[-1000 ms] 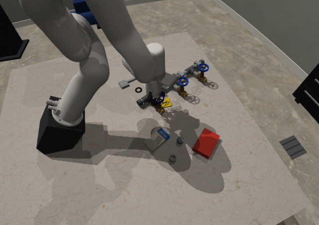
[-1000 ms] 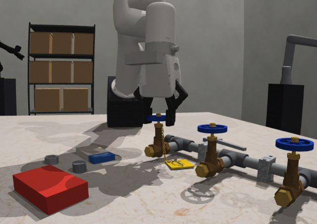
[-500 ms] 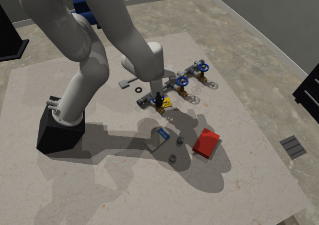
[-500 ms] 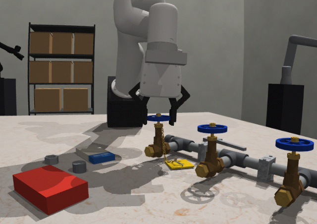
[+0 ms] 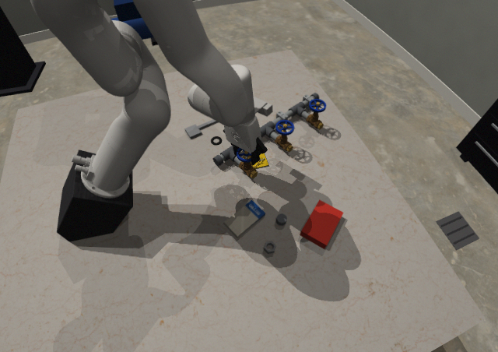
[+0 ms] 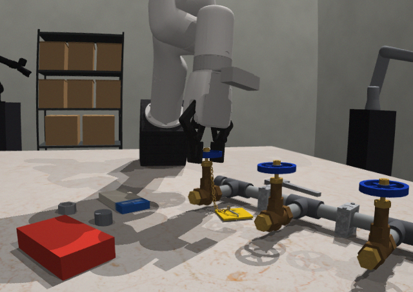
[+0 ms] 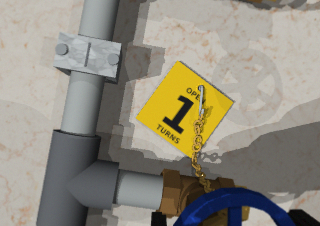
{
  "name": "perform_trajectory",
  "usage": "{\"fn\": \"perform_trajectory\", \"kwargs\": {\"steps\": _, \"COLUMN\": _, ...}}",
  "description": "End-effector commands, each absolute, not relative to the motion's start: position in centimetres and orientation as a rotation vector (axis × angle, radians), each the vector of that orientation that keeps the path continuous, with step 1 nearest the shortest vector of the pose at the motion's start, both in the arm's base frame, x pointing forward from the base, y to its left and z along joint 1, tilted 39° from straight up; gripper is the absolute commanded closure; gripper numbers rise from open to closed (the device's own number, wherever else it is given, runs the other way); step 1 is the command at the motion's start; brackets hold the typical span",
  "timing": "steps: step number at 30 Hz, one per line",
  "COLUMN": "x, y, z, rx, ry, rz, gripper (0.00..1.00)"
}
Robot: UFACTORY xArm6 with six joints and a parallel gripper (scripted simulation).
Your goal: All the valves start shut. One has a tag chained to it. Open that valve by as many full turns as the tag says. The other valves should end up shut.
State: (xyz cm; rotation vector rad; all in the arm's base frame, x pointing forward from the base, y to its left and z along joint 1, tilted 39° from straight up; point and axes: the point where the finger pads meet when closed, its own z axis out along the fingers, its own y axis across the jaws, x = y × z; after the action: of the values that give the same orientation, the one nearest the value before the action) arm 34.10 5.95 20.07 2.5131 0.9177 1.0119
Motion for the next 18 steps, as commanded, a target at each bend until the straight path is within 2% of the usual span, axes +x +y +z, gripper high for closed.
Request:
{"fn": "perform_trajectory", "kwargs": {"steps": 1, "x": 34.14, "y": 5.98, "z": 20.19, "rx": 2.339, "ry": 1.271, "rz": 0.946, "gripper": 1.0}}
{"fn": "perform_trajectory", "kwargs": {"steps": 11, "x": 34.14, "y": 5.98, "z": 20.19, "rx": 1.926, "ry": 1.739, "rz": 0.796, "gripper": 1.0}}
{"fn": "perform_trajectory", "kwargs": {"steps": 18, "x": 34.14, "y": 5.98, "z": 20.19, "rx": 1.787, "ry": 1.847, "rz": 0.747, "gripper": 1.0}}
